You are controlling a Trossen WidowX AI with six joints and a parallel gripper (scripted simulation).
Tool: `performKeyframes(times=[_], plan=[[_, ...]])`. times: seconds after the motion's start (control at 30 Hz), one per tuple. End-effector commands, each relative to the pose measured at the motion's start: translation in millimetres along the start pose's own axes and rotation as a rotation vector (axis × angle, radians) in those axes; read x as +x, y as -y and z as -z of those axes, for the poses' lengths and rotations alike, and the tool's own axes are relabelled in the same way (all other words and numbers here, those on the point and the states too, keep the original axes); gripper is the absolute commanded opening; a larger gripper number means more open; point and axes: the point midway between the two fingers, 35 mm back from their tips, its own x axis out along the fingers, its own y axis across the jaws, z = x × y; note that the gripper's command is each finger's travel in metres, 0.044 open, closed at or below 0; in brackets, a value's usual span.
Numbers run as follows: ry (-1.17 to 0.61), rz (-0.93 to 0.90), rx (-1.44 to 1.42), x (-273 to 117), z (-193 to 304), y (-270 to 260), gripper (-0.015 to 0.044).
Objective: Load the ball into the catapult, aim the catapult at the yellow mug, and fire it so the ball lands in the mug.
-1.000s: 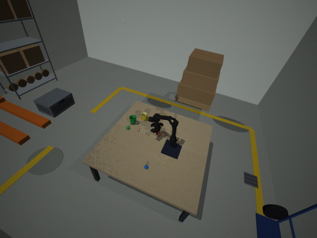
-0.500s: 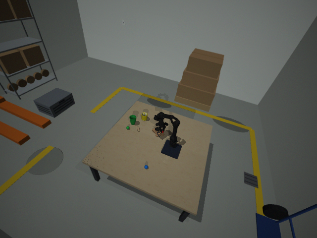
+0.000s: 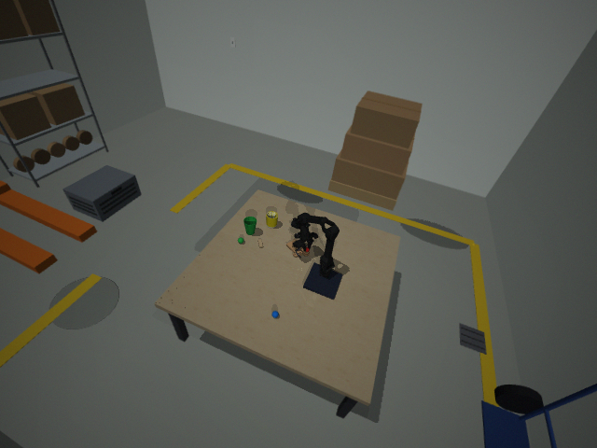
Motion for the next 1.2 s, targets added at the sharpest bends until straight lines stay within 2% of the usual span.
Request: performKeyframes(times=[0.0, 0.4, 0.73, 0.97, 1.07, 1.17], plan=[[-0.005, 0.005, -0.003, 6, -1, 1, 0.0000], [0.002, 0.000, 0.000, 9, -3, 0, 0.0000], [0.007, 0.000, 0.000, 6, -3, 0, 0.0263], [0.226, -0.008, -0.001, -69, 25, 0, 0.0440], [0.305, -0.012, -0.001, -93, 42, 0, 0.0440], [0.286, -0.009, -0.002, -85, 23, 0, 0.0440]])
